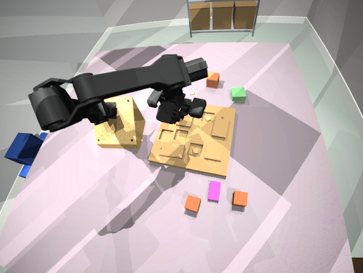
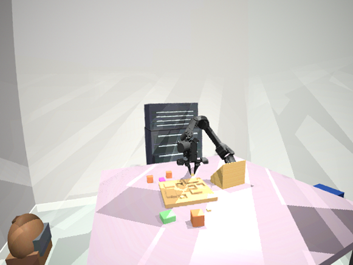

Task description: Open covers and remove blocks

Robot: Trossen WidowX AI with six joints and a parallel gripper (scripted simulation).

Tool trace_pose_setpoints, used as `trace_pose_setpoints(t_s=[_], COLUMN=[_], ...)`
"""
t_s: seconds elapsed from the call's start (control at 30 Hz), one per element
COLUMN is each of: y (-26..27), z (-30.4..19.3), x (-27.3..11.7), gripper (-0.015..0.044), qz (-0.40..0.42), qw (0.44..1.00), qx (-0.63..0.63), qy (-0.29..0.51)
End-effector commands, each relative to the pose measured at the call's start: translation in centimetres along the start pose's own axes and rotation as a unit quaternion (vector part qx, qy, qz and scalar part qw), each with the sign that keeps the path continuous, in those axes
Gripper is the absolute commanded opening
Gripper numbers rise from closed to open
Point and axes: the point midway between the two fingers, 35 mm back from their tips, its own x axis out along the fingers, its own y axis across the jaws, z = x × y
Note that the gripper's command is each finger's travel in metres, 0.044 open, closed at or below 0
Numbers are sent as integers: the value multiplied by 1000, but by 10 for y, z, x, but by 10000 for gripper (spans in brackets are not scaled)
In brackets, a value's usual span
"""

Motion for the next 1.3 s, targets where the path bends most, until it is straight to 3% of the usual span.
trace_pose_setpoints(t_s=[0.0, 1.27], y=[-1, -50], z=[-12, -151], x=[-1, -11], gripper=[80, 80], qz=[-3, -7], qw=[1000, 1000], qx=[2, 0], qy=[4, 14])
